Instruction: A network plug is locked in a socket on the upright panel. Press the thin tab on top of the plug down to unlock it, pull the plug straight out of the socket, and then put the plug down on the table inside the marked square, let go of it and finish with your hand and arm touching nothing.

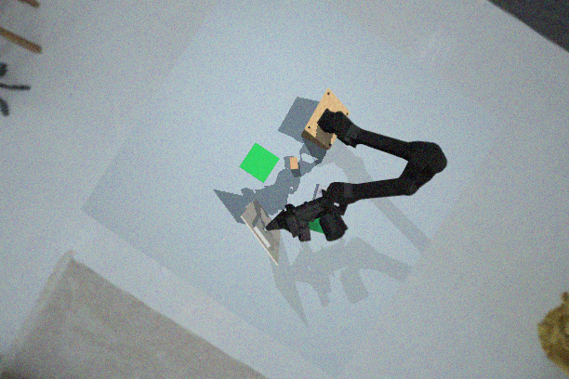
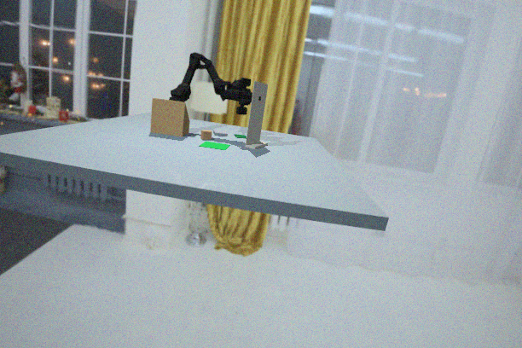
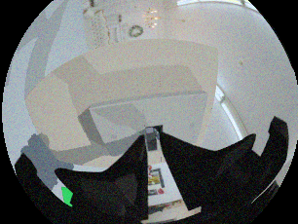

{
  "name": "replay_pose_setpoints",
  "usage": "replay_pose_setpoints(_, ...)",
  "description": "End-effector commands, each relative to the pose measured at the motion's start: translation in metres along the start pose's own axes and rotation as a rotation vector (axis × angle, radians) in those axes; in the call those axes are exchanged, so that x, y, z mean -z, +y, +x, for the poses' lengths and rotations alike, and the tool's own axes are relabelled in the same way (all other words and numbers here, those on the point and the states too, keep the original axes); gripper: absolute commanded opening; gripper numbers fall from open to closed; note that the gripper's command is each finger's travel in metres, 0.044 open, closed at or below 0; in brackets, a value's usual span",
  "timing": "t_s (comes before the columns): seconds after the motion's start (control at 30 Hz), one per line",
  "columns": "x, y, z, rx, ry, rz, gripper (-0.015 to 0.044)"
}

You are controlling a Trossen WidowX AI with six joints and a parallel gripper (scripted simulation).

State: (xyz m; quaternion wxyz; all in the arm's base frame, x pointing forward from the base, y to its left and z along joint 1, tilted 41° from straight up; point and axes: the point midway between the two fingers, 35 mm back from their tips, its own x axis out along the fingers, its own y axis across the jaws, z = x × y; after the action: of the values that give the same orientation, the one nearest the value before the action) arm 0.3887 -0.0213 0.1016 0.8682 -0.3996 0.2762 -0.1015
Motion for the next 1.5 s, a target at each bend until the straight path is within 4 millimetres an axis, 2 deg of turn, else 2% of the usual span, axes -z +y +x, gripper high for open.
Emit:
replay_pose_setpoints(0.0,-0.001,0.0,0.001,-0.002,-0.003,-0.004,0.0036)
replay_pose_setpoints(0.2,-0.001,0.0,0.001,-0.002,-0.003,-0.004,0.0)
replay_pose_setpoints(1.47,0.004,0.0,-0.017,-0.003,-0.002,-0.005,0.0)
